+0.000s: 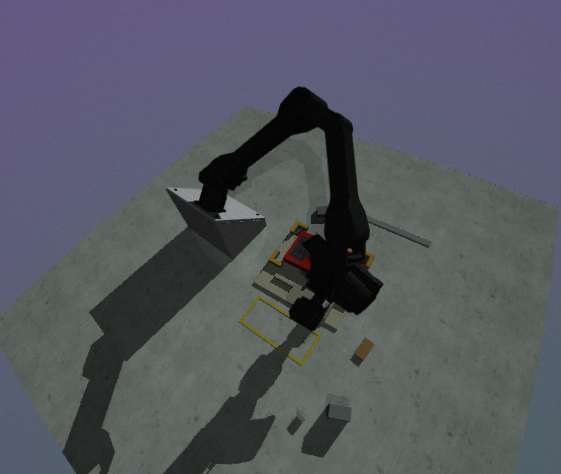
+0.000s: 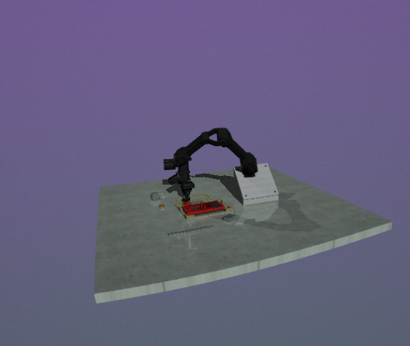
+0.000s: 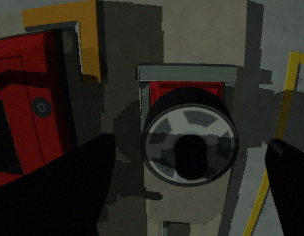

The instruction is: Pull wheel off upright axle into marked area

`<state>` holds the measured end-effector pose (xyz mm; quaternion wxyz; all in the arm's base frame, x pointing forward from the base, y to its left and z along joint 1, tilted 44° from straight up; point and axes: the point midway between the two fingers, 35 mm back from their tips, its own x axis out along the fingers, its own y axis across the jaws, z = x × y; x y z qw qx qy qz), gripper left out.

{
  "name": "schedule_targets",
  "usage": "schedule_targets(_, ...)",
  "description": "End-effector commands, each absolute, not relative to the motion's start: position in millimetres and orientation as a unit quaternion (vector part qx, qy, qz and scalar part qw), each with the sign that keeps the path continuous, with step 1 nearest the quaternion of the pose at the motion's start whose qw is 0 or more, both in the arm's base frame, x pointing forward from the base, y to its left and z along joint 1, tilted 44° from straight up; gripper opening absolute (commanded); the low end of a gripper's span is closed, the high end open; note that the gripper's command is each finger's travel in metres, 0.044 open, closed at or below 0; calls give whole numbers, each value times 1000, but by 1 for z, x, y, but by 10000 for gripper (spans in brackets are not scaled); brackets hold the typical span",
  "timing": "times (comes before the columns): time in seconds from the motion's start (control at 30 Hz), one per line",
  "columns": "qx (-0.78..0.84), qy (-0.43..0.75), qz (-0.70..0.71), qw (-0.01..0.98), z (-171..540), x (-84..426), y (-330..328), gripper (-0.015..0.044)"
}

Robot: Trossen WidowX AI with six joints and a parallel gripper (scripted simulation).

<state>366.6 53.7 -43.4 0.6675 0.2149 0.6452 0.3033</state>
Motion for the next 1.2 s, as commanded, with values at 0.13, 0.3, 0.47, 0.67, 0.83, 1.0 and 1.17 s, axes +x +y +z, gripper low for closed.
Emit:
schedule_targets(0.13,215,648,304,665,-52,363,63,274)
schedule_targets(0.3,215,648,304,665,-52,363,63,182)
schedule_targets(0.47,215,648,304,665,-52,363,63,148)
schedule_targets(0.67,216,648,304,665,-52,363,62,10)
schedule_targets(0.83,216,648,304,665,-50,363,61,0)
schedule_targets(1.0,216,647,304,665,-49,363,60,0)
schedule_targets(1.17,216,647,304,665,-48,363,59,0)
